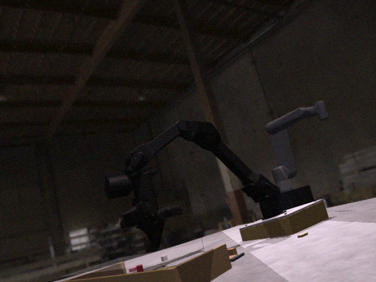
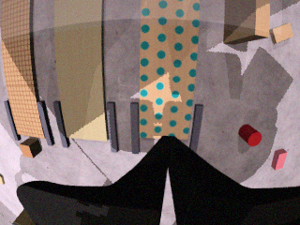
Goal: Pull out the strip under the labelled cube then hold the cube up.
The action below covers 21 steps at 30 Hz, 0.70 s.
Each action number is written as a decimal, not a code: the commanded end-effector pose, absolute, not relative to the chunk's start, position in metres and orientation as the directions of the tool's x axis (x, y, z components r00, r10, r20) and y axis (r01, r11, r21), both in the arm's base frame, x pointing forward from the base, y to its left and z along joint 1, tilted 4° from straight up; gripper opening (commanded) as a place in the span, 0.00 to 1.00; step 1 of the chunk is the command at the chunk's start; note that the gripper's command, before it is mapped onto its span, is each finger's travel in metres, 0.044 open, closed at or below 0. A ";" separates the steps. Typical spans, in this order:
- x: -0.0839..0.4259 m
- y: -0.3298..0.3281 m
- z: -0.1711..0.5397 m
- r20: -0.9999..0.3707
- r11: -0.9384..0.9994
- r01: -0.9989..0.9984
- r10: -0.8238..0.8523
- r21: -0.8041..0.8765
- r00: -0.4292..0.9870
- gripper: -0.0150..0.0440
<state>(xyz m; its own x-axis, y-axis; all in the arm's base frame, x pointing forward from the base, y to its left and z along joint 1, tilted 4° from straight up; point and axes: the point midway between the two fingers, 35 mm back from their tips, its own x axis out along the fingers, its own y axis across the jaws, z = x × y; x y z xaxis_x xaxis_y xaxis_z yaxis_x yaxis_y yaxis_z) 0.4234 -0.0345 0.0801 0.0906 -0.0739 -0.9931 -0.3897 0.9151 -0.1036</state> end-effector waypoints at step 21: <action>0.426 -0.039 0.038 -0.994 0.914 -0.394 -0.070 -0.098 0.084 0.25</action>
